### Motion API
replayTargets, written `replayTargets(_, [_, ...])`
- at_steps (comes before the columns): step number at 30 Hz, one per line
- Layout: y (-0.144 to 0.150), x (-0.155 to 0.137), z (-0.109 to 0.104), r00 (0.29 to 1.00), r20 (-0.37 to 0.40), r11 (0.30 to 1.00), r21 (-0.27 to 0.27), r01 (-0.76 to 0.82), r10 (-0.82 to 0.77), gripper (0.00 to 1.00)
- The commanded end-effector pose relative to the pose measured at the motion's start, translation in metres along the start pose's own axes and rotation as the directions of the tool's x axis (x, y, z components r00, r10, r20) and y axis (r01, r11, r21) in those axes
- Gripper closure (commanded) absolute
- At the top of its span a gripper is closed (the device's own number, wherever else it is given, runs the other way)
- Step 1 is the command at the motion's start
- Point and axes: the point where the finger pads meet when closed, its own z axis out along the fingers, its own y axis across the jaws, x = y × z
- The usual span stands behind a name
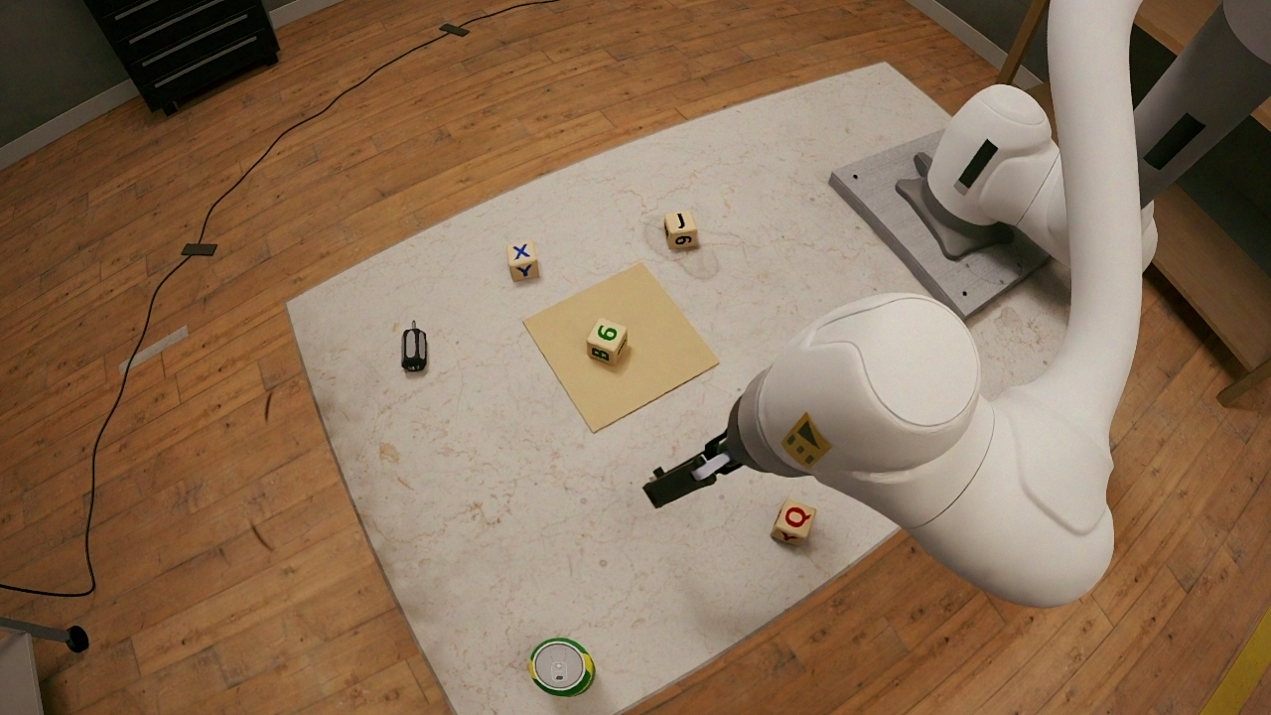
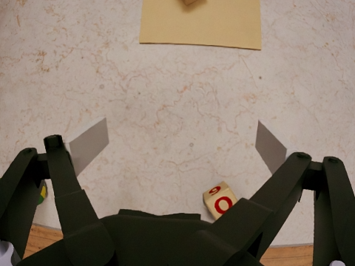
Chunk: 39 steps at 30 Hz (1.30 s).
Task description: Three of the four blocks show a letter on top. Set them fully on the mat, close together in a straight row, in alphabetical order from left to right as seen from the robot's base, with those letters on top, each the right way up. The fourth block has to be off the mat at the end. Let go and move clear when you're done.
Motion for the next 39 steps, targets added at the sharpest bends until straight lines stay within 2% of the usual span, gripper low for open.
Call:
replayTargets(1, [0.021, -0.053, 0.004, 0.999, -0.015, 0.999, 0.015, -0.028, 0.028, 0.0])
replayTargets(6, [0.051, -0.107, 0.011, 0.998, -0.028, 0.998, 0.031, -0.053, 0.054, 0.0])
replayTargets(10, [0.061, -0.122, 0.014, 0.998, -0.031, 0.997, 0.036, -0.061, 0.062, 0.0])
replayTargets(39, [0.062, -0.123, 0.014, 0.998, -0.032, 0.997, 0.037, -0.062, 0.063, 0.0])
